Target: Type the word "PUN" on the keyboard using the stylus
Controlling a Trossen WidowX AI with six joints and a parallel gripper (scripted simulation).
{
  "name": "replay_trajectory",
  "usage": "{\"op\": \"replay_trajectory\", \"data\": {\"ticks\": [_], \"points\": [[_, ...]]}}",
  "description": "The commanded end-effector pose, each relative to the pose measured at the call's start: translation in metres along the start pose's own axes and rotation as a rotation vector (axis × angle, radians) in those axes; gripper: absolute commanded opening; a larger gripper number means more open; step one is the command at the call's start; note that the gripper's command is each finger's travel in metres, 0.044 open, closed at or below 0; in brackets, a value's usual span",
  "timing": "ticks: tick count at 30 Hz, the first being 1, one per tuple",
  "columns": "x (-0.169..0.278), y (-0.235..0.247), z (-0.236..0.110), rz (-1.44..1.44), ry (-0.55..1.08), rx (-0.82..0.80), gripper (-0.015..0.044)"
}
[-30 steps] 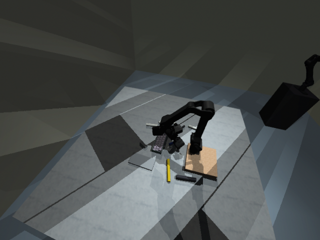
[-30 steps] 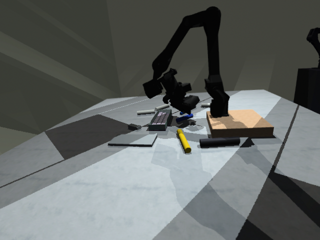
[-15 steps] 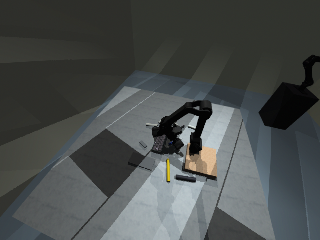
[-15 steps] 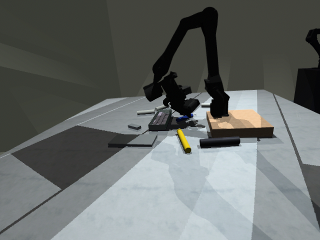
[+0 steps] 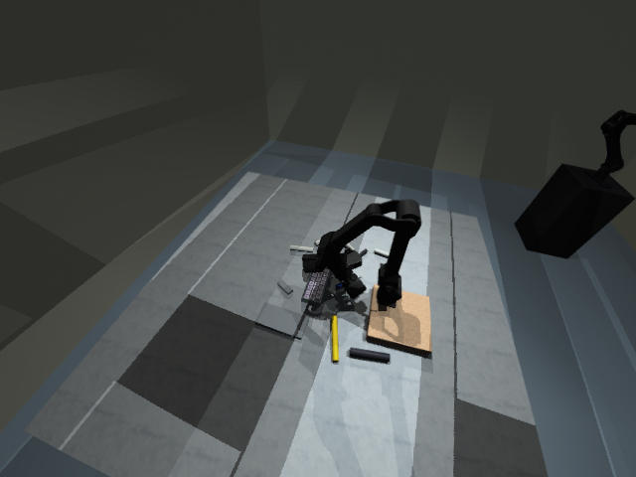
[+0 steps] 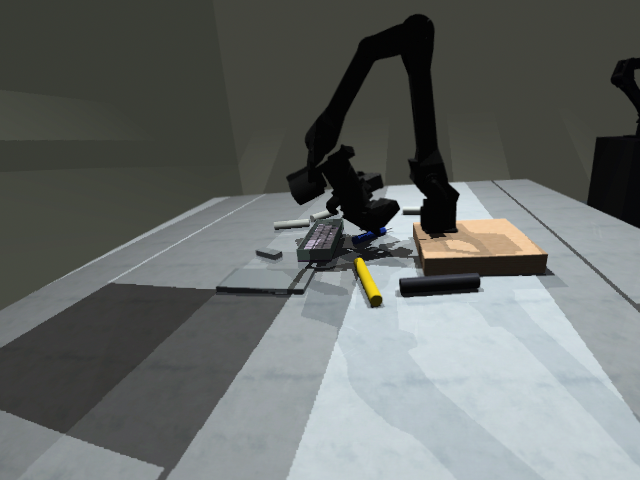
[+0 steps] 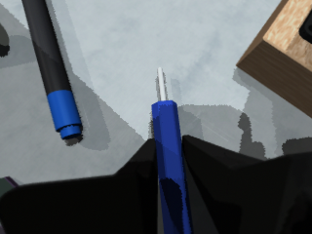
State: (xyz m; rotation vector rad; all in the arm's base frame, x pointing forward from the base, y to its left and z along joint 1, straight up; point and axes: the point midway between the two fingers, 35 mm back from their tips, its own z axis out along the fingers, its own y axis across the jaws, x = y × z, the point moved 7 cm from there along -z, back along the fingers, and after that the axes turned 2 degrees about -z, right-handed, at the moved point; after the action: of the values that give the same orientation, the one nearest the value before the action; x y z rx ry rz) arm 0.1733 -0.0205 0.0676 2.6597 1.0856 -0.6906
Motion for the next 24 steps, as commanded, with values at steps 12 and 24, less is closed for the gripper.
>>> {"op": "replay_trajectory", "data": {"ticks": [12,24], "points": [[-0.019,0.000,-0.035,0.000,0.001,0.000,0.0000],[-0.018,0.001,-0.043,-0.095,0.065,0.095,0.0000]]}}
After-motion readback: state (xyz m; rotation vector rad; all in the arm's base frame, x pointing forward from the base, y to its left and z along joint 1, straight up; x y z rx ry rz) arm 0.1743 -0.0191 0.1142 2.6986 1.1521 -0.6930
